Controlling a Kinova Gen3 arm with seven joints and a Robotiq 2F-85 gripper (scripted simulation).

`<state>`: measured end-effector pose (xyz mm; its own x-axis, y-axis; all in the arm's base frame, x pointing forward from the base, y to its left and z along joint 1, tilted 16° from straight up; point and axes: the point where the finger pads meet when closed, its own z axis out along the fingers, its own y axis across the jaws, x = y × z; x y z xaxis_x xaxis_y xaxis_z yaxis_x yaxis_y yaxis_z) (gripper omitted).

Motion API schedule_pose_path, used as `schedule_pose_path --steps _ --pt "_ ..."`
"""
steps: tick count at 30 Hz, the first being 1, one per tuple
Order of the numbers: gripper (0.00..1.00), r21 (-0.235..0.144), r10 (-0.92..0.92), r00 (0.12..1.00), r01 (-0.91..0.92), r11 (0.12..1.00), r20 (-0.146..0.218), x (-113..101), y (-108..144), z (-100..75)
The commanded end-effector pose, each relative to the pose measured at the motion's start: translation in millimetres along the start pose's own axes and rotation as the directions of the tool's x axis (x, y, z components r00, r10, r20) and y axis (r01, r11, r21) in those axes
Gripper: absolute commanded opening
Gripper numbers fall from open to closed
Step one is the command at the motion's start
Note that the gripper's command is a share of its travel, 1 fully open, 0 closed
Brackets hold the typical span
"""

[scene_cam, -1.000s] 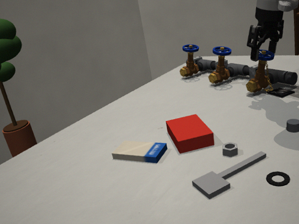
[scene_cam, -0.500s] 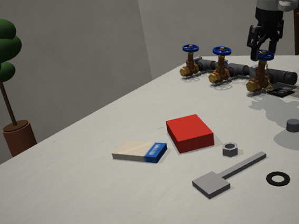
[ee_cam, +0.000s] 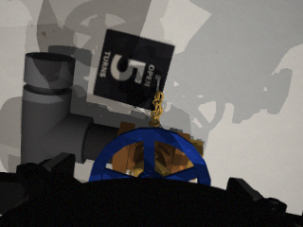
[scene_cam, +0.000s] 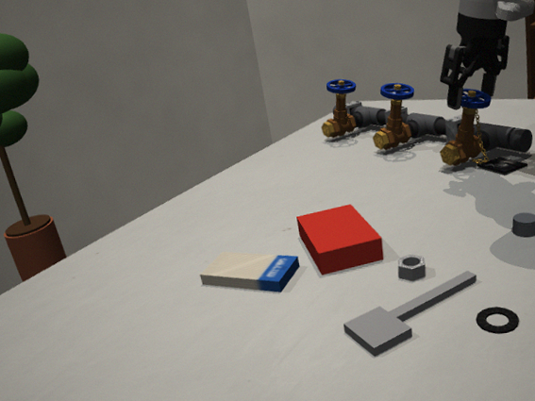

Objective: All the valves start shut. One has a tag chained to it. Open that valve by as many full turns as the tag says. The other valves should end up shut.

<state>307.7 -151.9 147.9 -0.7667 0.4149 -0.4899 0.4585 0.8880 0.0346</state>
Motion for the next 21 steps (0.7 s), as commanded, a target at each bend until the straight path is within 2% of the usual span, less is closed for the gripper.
schedule_pose_path --steps 1,13,21 --pt "1.00 0.000 0.035 0.999 -0.035 0.999 0.001 -0.4 0.0 -0.2" --pt "1.00 0.000 0.227 0.974 -0.227 0.974 0.001 -0.4 0.0 -0.2" --pt "1.00 -0.001 0.452 0.892 -0.452 0.892 0.001 -0.4 0.0 -0.2"
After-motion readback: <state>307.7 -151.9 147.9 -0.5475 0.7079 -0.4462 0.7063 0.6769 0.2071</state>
